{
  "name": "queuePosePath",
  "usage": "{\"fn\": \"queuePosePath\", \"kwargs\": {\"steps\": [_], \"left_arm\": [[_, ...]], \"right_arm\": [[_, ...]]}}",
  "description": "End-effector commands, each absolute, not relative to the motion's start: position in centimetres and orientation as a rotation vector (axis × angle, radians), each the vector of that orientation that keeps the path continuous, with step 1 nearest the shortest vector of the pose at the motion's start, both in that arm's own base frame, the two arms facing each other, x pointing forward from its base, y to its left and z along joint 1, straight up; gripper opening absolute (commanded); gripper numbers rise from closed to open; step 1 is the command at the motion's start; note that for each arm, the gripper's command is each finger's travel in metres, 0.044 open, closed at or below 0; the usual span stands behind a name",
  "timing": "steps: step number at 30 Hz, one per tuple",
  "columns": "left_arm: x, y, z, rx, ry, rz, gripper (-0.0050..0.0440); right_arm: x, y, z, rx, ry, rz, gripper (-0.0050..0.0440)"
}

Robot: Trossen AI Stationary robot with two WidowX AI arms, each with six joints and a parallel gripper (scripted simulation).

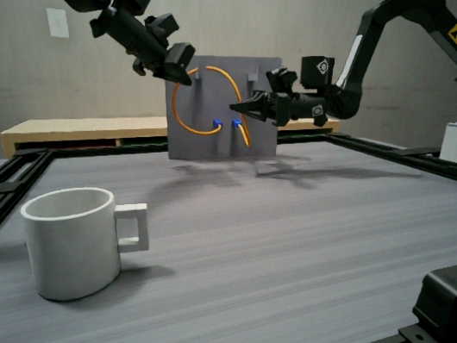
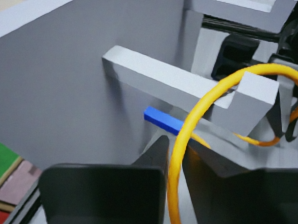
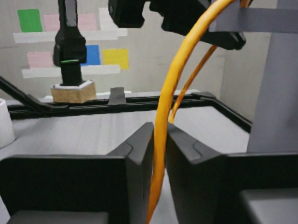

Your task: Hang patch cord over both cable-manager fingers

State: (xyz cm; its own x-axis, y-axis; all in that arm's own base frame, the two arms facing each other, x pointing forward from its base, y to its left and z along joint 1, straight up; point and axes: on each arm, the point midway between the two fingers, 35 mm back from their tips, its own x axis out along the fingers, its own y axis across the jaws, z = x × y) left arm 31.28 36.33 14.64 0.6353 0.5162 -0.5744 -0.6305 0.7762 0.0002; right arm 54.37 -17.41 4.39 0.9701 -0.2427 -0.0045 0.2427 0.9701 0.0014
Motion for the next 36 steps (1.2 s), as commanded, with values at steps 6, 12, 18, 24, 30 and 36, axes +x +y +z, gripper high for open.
{"fn": "queuePosePath", "kwargs": {"steps": [6, 12, 18, 24, 30, 36], "left_arm": [[31.4, 36.5, 16.0, -0.191, 0.561, 0.664, 0.0040], [31.4, 36.5, 16.0, -0.191, 0.561, 0.664, 0.0040], [31.4, 36.5, 16.0, -0.191, 0.561, 0.664, 0.0040], [31.4, 36.5, 16.0, -0.191, 0.561, 0.664, 0.0040], [31.4, 36.5, 16.0, -0.191, 0.561, 0.664, 0.0040], [31.4, 36.5, 16.0, -0.191, 0.561, 0.664, 0.0040]], "right_arm": [[54.7, -17.5, 6.2, -0.004, -0.030, -0.247, 0.0025], [55.0, -17.5, 7.5, -0.006, -0.055, -0.248, 0.0025], [55.0, -17.6, 7.4, -0.005, -0.051, -0.248, 0.0025], [55.0, -17.5, 7.3, -0.004, -0.050, -0.248, 0.0025], [55.1, -17.5, 7.3, -0.003, -0.049, -0.249, 0.0025], [55.1, -17.5, 7.3, -0.002, -0.048, -0.249, 0.0025]]}}
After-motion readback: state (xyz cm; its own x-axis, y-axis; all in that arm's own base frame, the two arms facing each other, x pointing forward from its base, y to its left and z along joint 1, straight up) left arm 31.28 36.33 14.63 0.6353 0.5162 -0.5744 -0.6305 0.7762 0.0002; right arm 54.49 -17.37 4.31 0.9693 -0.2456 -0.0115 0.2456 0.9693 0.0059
